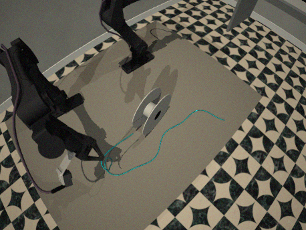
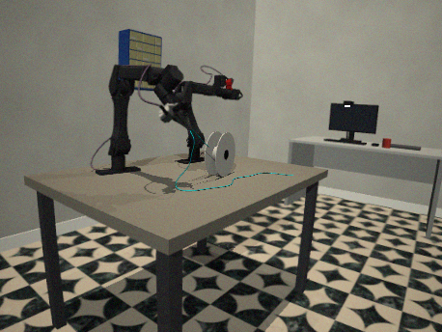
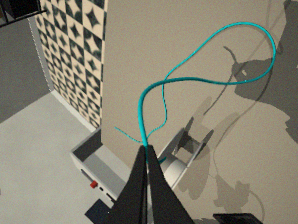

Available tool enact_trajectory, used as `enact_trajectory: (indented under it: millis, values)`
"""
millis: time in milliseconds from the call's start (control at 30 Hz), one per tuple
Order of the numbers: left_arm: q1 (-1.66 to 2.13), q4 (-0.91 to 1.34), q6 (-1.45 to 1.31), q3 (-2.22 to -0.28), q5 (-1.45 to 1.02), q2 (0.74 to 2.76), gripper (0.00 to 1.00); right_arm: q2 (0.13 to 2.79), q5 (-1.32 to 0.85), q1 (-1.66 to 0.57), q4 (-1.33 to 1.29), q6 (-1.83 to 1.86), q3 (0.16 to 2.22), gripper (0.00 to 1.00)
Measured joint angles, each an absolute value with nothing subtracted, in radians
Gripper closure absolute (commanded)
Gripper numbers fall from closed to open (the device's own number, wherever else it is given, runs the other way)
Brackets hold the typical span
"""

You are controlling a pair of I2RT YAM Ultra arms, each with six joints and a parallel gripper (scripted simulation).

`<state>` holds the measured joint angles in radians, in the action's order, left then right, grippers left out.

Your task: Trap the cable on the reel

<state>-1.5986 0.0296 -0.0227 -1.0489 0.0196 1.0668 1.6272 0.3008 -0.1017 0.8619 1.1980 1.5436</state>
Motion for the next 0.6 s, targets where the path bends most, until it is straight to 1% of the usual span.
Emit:
enact_trajectory:
  millis: [600]
  values:
    - [-1.396, 0.167, -0.176, -1.108, 0.142, 1.146, 0.25, 1.627, 0.301, -0.102, 0.862, 1.198, 1.544, 1.00]
